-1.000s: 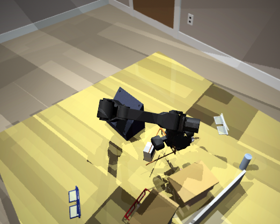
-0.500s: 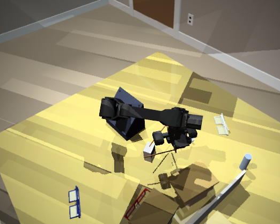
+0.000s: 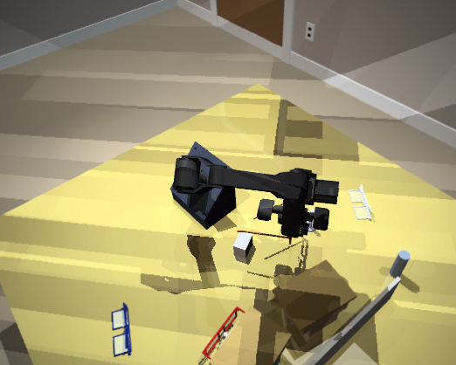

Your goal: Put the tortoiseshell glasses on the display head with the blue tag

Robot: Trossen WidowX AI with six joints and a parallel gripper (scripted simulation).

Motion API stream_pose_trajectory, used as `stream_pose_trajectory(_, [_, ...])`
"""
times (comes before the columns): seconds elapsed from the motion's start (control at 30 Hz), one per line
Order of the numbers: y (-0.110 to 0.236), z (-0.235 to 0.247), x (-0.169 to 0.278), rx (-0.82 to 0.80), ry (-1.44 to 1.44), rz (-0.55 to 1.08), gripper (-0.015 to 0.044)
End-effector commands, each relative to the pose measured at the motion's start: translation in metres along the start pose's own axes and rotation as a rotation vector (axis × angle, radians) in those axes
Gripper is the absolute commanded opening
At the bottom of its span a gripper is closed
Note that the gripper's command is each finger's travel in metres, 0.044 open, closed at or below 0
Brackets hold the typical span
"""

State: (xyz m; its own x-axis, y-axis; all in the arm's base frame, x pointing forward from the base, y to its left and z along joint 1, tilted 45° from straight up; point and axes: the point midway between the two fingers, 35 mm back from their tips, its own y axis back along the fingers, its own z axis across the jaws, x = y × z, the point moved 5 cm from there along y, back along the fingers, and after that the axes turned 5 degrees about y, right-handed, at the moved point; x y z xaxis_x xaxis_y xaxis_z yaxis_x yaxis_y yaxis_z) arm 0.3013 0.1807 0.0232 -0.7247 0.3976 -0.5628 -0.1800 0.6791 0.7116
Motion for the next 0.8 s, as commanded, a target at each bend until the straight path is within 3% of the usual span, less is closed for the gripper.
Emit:
stream_pose_trajectory(0.0, [0.001,0.007,0.008,0.000,-0.138,0.004,0.0000])
stream_pose_trajectory(0.77, [0.000,0.036,0.044,0.001,-0.861,0.004,0.0000])
